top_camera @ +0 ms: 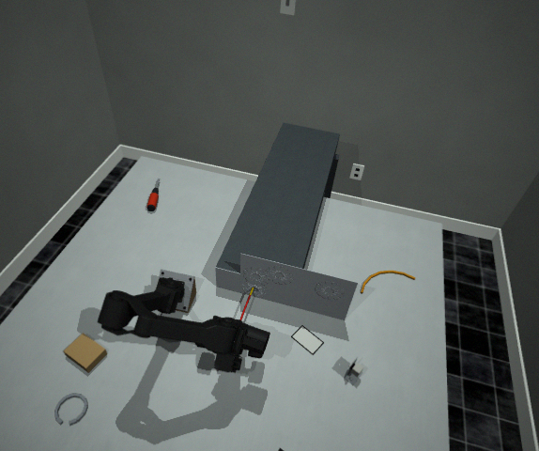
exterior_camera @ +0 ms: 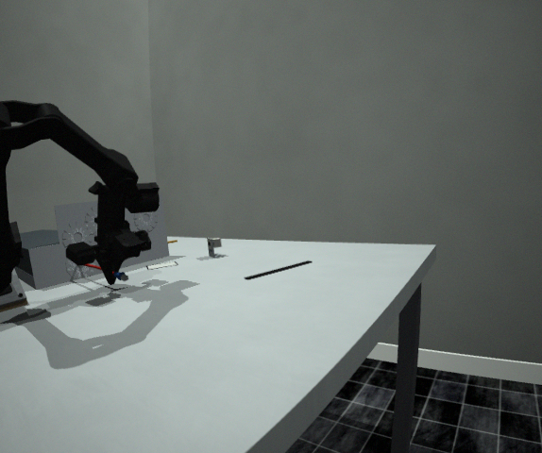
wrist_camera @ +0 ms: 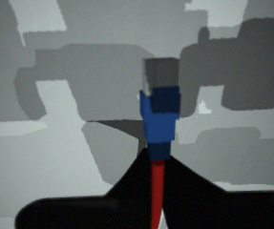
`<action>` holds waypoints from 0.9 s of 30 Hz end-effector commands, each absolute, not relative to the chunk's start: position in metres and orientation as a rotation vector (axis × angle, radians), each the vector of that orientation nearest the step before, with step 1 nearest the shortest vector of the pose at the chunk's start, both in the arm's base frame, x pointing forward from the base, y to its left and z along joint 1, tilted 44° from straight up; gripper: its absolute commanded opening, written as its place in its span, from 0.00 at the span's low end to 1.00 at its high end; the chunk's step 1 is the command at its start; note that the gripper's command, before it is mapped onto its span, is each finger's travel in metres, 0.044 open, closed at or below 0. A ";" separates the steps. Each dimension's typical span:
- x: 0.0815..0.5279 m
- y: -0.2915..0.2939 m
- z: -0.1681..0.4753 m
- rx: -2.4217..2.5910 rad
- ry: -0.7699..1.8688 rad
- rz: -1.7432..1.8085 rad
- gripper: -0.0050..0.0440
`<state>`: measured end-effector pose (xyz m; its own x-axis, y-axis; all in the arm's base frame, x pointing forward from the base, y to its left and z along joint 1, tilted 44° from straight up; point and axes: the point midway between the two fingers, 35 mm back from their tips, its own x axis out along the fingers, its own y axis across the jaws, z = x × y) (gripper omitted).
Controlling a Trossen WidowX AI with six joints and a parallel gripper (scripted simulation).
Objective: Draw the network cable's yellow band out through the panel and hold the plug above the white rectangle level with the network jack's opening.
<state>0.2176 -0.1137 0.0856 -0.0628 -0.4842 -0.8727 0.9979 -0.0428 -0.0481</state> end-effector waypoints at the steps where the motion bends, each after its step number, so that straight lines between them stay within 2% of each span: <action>1: 0.224 -0.144 0.123 0.830 0.705 -1.485 0.00; 16: 0.220 -0.167 0.146 0.827 0.702 -1.486 0.00; 20: 0.222 -0.151 0.126 0.807 0.780 -1.461 0.00; 27: 0.255 -0.140 0.114 0.703 0.797 -1.345 0.00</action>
<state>0.2376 -0.1393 0.1098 -0.0009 -0.5292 -0.8485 0.9983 0.0494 -0.0319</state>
